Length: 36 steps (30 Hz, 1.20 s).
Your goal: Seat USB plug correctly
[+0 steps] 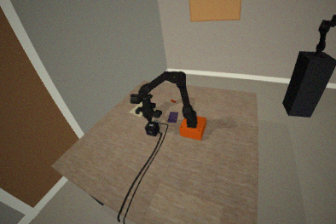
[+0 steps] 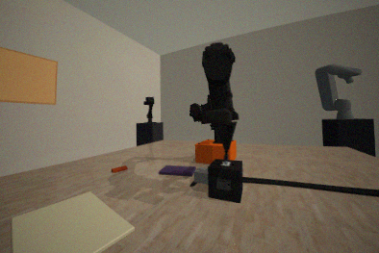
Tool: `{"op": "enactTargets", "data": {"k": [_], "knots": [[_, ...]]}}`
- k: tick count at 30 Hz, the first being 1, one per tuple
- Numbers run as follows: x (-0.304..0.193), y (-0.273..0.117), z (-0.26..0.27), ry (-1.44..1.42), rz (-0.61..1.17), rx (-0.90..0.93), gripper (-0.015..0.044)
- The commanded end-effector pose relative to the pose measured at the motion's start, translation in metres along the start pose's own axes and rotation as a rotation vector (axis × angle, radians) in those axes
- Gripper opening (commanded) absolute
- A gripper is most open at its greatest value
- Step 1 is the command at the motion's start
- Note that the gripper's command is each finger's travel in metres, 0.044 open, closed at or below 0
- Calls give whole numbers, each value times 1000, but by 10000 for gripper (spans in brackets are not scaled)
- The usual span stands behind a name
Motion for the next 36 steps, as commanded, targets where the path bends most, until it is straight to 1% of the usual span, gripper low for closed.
{"op": "enactTargets", "data": {"k": [1, 36], "knots": [[0, 1, 0, -3, 4, -1, 0], [0, 5, 0, -3, 4, -1, 0]]}}
Point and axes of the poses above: the point midway between the two fingers, 35 mm back from their tips, its own y axis out along the fingers, its own z axis across the jaws, x = y × z, the point moved 4 cm from there along -y, back along the fingers, and after that the axes turned 4 degrees about y, right-handed, at the moved point
